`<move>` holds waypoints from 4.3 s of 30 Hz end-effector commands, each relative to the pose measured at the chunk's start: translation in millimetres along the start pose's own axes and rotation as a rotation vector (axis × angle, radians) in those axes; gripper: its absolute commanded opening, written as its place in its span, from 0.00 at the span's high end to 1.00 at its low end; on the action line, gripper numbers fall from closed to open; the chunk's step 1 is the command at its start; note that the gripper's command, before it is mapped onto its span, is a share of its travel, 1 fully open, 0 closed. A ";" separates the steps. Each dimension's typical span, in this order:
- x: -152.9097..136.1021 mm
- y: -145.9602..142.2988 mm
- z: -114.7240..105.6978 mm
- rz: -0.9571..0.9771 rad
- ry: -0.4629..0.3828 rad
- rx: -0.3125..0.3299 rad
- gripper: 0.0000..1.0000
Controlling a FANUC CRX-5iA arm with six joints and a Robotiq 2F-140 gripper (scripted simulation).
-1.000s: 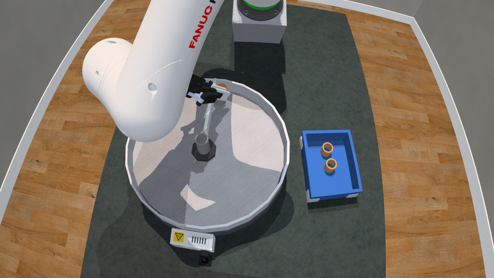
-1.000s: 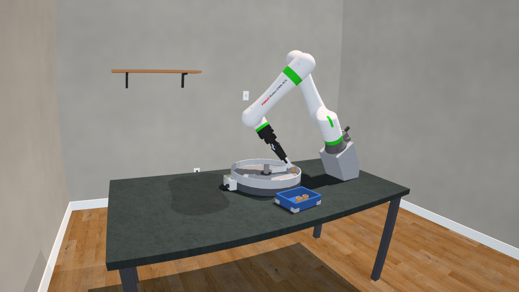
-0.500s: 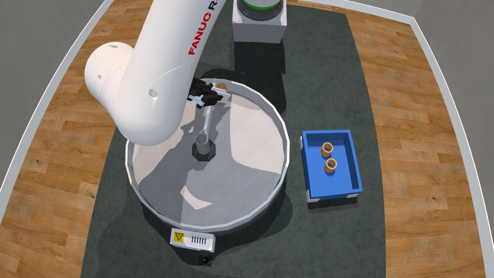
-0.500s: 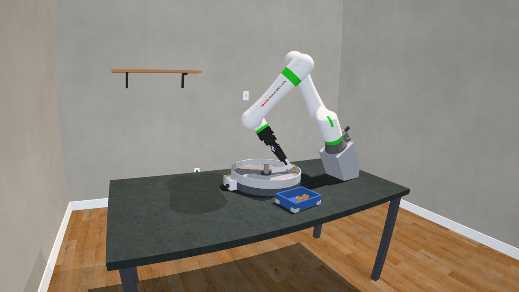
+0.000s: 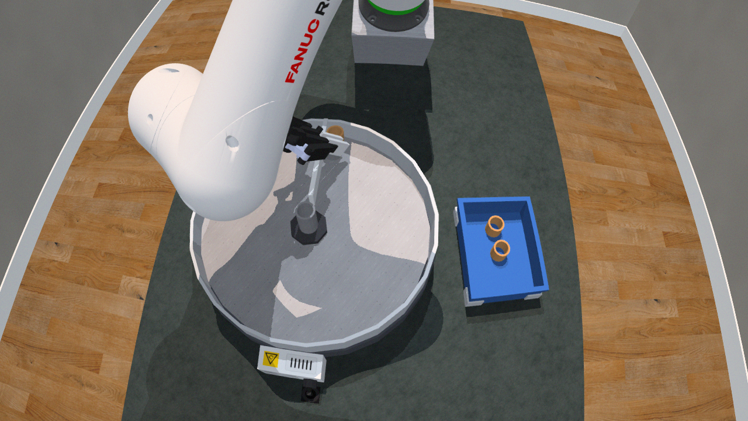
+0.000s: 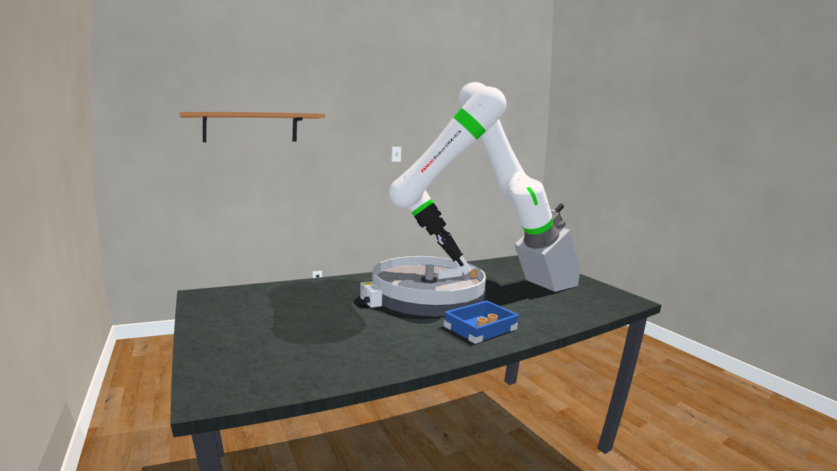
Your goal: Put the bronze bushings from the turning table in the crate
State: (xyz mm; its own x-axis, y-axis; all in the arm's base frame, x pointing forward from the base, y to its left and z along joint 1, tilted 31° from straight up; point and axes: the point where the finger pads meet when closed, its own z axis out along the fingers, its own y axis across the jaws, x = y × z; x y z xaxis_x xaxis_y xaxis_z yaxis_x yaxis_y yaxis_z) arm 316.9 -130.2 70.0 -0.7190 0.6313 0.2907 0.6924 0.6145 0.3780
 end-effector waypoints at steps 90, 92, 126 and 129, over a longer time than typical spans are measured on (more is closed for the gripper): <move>54.4 -0.7 -65.0 0.000 0.000 0.000 1.00; 55.4 -0.7 -66.2 0.000 0.000 0.000 1.00; 57.0 -0.8 -68.2 0.000 0.000 0.000 1.00; 57.0 -0.8 -68.2 0.000 0.000 0.000 1.00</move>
State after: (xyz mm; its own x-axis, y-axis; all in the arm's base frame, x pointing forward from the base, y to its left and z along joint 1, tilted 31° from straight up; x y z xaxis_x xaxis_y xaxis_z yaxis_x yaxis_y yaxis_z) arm 271.2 -126.8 146.1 -0.7190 0.6313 0.2907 0.6924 0.6145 0.3780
